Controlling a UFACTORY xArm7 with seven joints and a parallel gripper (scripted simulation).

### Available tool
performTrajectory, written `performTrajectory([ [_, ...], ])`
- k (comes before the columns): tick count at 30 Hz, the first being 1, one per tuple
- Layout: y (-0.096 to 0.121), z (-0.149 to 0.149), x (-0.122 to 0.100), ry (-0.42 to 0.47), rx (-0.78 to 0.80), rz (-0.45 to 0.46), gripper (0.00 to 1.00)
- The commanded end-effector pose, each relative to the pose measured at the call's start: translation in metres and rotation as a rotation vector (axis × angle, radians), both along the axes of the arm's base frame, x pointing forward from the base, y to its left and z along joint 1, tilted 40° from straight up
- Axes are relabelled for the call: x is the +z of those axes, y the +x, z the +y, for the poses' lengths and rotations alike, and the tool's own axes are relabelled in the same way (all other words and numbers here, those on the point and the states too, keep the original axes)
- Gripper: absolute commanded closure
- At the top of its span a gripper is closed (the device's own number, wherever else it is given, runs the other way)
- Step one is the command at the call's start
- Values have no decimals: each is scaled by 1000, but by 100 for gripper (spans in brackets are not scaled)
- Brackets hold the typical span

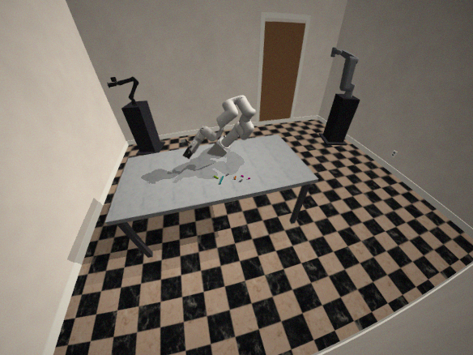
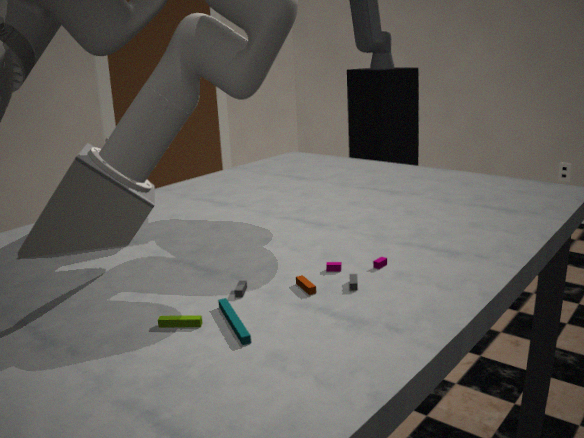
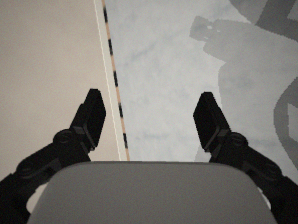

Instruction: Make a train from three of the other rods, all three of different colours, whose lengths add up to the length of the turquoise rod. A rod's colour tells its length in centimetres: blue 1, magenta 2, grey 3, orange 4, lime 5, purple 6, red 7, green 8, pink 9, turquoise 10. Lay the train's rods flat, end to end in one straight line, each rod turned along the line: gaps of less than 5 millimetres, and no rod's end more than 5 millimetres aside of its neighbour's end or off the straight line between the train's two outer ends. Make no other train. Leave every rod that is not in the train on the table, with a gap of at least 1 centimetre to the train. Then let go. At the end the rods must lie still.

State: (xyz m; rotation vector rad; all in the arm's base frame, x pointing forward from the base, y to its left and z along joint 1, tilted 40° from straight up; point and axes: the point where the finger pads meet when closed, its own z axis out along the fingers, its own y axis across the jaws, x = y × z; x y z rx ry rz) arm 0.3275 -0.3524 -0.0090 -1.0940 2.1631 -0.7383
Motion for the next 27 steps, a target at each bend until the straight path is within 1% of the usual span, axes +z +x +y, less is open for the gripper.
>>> performTrajectory([
  [1,0,-2,1,-3,-2,-1,0],
  [20,0,-2,1,1,-11,-1,0],
  [24,3,-2,4,43,-91,2,0],
  [27,8,0,9,120,-226,5,0],
])
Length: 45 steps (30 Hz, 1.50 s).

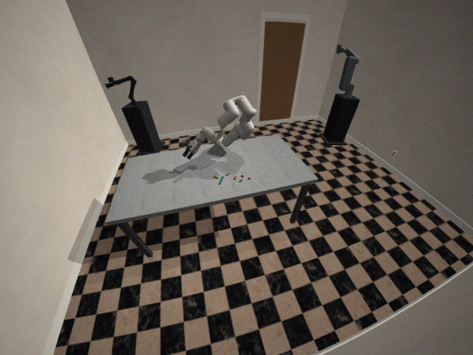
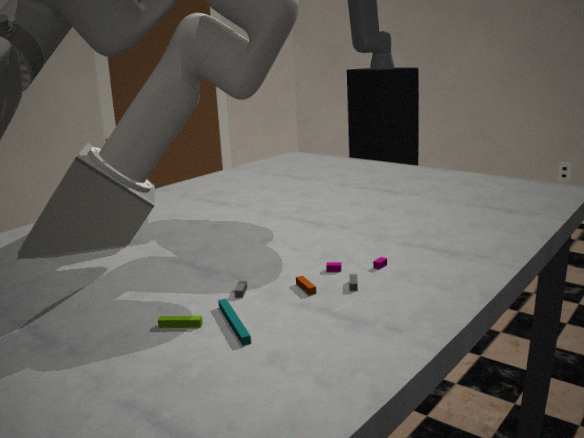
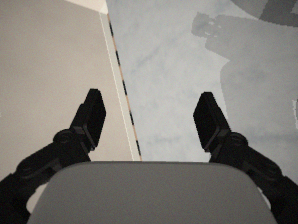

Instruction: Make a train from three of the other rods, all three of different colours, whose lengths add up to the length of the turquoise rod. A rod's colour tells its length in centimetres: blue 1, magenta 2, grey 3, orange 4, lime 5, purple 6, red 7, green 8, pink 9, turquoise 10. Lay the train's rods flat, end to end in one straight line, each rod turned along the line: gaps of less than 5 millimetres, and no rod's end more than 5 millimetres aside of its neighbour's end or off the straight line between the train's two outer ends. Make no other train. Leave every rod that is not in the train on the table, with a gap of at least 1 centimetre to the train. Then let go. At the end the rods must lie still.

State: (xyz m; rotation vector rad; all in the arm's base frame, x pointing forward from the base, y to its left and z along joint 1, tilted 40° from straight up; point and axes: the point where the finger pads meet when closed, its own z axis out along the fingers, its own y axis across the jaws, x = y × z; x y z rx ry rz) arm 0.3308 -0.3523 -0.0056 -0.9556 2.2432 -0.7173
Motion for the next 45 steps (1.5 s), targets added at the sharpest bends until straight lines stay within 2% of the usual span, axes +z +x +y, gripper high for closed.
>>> performTrajectory([
  [1,5,2,6,79,-148,4,0],
  [5,10,10,11,169,-288,2,0],
  [7,10,10,11,169,-288,2,0],
  [8,12,17,13,222,-366,1,0],
  [15,19,46,20,385,-582,-3,0],
  [22,27,89,29,577,-807,1,0],
  [24,27,89,29,577,-807,1,0],
  [25,31,110,34,658,-893,7,0],
  [28,33,124,37,712,-950,13,0],
  [39,48,226,65,1040,-1267,90,0],
  [41,48,226,65,1040,-1267,90,0],
  [42,51,254,75,1122,-1342,123,0],
  [45,53,270,81,1166,-1382,144,0],
])
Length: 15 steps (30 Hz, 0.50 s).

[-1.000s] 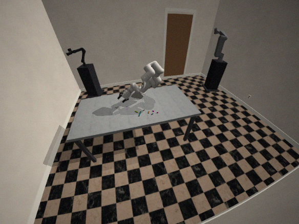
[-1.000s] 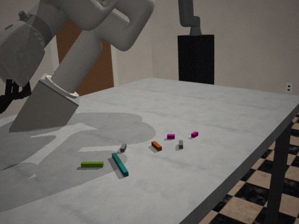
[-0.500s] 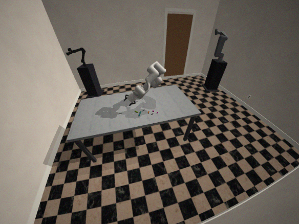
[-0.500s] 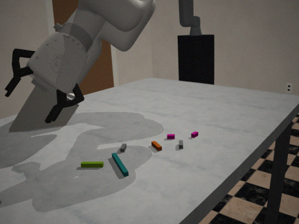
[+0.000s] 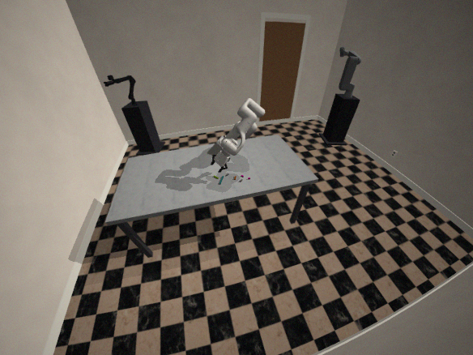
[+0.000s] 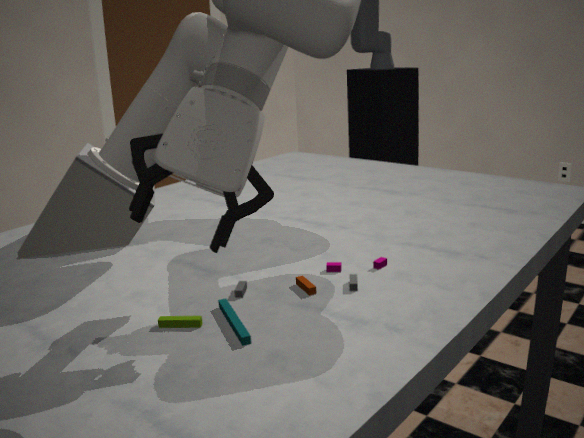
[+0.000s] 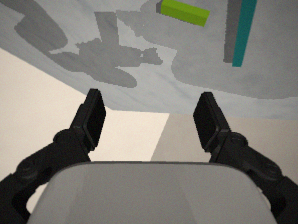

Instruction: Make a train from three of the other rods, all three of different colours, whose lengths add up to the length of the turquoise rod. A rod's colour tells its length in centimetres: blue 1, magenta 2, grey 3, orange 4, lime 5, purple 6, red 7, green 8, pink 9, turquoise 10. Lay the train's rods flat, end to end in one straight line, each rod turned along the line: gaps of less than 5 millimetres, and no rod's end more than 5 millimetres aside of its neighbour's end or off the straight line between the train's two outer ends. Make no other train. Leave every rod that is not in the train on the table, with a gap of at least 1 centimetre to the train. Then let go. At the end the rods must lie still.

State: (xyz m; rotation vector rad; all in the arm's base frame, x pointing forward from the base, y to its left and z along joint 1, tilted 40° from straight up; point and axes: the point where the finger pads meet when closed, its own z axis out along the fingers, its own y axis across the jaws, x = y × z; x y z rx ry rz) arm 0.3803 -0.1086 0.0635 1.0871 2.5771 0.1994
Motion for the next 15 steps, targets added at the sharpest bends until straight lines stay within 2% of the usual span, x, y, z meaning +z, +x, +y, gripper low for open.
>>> performTrajectory([
  [1,4,26,12,93,-62,6,0],
  [2,6,50,22,171,-115,20,0],
  [11,11,141,67,457,-286,95,0],
  [13,11,141,67,457,-286,95,0],
  [15,11,177,88,570,-342,137,0],
])
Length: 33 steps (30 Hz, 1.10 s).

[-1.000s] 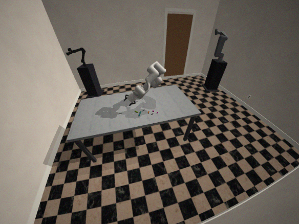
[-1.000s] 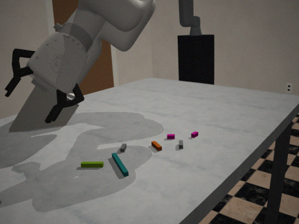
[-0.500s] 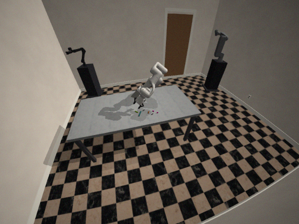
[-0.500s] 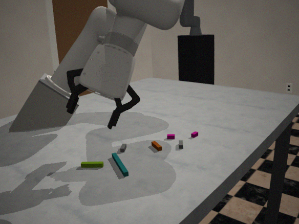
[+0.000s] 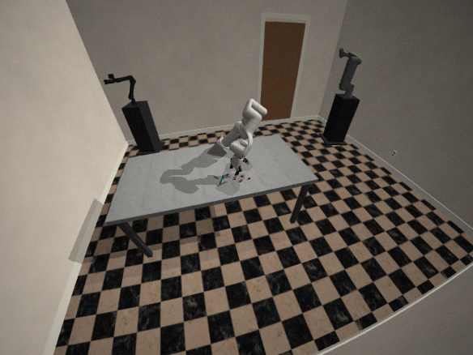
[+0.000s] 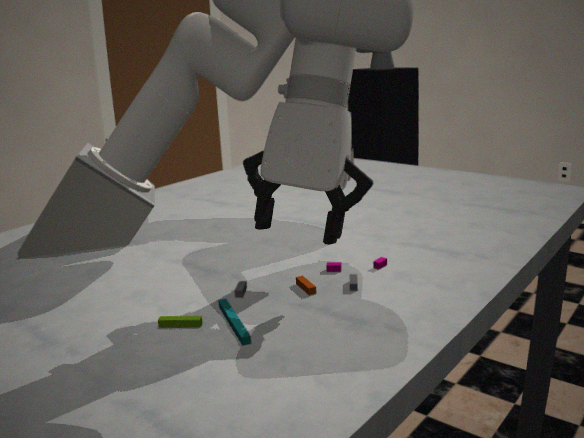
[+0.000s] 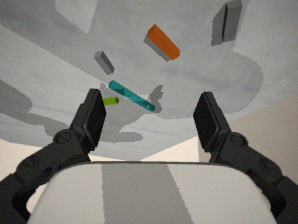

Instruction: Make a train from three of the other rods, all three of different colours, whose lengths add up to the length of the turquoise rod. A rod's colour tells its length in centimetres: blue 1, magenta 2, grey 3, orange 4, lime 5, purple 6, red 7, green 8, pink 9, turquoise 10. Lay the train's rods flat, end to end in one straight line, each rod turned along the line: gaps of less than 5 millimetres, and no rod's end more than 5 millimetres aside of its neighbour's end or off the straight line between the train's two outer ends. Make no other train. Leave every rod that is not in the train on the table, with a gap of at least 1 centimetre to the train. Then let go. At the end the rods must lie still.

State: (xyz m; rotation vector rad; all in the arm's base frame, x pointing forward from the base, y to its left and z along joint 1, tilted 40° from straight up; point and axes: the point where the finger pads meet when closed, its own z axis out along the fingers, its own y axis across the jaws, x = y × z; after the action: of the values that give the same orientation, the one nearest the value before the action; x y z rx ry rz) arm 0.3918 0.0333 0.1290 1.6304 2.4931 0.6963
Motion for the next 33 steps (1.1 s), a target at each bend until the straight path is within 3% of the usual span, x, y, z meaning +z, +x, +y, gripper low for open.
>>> performTrajectory([
  [1,0,39,26,135,-71,39,0],
  [9,-4,102,71,346,-148,124,0],
  [33,-4,104,73,355,-151,128,0],
])
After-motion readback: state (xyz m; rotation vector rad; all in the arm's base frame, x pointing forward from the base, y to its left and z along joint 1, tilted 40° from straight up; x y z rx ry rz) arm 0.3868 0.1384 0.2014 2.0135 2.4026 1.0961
